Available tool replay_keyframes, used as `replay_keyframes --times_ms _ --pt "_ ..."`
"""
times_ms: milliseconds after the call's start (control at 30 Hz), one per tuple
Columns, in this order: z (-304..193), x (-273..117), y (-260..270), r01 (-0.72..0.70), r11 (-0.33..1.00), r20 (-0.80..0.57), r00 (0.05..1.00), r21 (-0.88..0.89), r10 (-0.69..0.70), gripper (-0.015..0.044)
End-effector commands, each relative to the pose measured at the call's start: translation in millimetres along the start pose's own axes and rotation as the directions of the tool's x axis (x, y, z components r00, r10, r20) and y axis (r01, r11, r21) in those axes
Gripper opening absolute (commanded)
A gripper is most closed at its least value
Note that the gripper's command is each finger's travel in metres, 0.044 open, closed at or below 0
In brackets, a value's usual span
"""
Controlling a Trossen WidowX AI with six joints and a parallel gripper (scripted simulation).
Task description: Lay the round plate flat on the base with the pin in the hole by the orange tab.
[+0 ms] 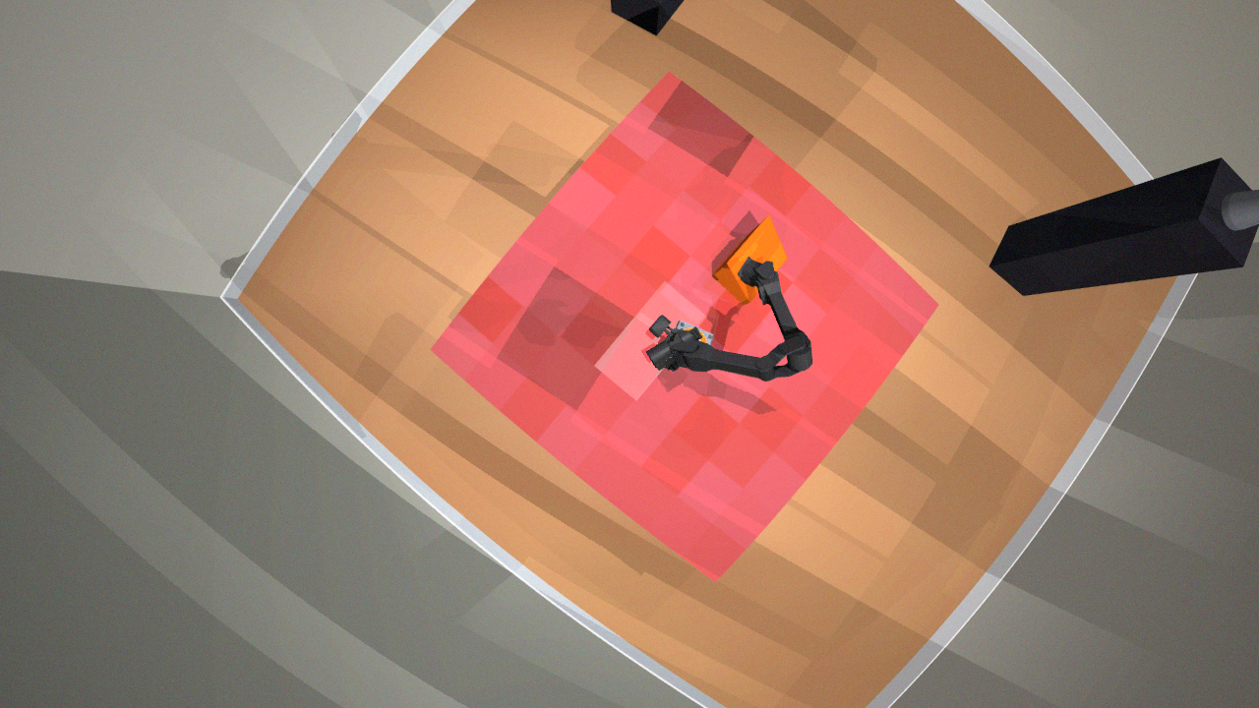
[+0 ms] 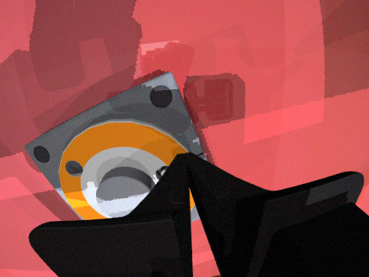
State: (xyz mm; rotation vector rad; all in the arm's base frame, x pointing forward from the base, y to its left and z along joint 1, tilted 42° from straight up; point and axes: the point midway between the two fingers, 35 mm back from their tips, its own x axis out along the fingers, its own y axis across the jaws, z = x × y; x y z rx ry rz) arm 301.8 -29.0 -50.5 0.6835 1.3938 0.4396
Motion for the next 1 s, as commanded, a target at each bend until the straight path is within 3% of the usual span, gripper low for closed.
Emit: replay_keyframes --times_ms 0,200,967 --pt "0.7 -15.1 -1.2 0.007 1.0 -0.001 1.0 -0.003 -0.007 0.0" --pt "-2.6 -42.5 -0.6 0.008 1.0 -0.002 1.0 -0.003 -0.008 0.0" --pt "-1.5 -33.9 -1.0 0.003 1.0 0.003 1.0 0.005 -0.003 0.0"
